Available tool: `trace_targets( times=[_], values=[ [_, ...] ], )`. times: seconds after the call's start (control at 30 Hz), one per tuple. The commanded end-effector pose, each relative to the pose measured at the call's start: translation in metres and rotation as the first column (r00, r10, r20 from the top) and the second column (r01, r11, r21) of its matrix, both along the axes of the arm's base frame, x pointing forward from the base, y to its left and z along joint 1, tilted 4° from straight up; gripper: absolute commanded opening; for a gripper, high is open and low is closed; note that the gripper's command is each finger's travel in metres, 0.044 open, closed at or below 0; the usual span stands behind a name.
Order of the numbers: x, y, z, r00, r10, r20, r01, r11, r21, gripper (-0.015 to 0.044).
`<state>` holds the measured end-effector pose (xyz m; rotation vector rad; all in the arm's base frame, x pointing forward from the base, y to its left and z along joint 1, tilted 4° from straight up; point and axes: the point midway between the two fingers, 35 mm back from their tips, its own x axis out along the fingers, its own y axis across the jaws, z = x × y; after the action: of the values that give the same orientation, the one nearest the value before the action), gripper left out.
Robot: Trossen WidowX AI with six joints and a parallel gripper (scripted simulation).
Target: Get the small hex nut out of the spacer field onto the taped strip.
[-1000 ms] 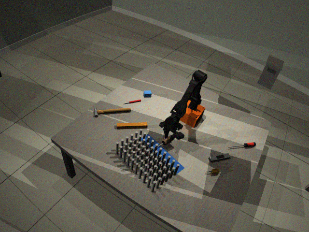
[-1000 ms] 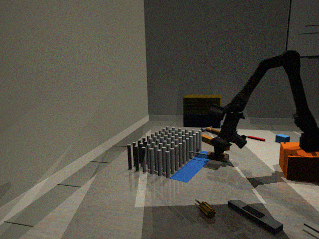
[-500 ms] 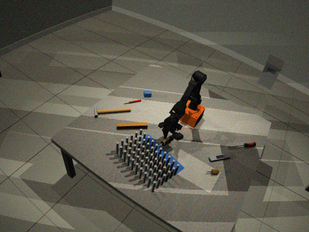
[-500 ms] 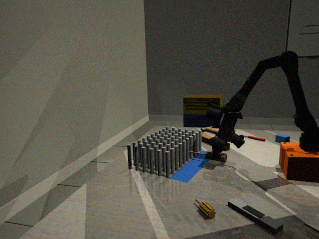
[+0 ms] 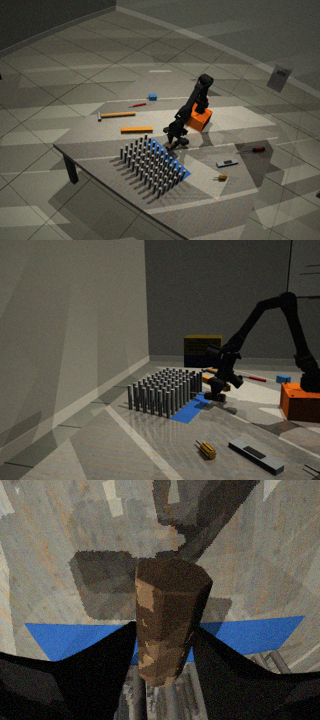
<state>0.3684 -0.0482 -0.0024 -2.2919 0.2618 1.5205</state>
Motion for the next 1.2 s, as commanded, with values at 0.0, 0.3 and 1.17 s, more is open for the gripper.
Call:
trace_targets(
  times=[0.0,0.3,1.17],
  values=[
    [0.003,0.0,-0.002,1.0,0.006,-0.004,-0.006,1.0,0.004,0.0],
    [0.007,-0.002,-0.001,1.0,0.006,-0.003,-0.006,1.0,0.004,0.0],
    [0.019,-0.006,-0.002,1.0,0.006,-0.002,-0.006,1.0,0.002,0.0]
  ],
)
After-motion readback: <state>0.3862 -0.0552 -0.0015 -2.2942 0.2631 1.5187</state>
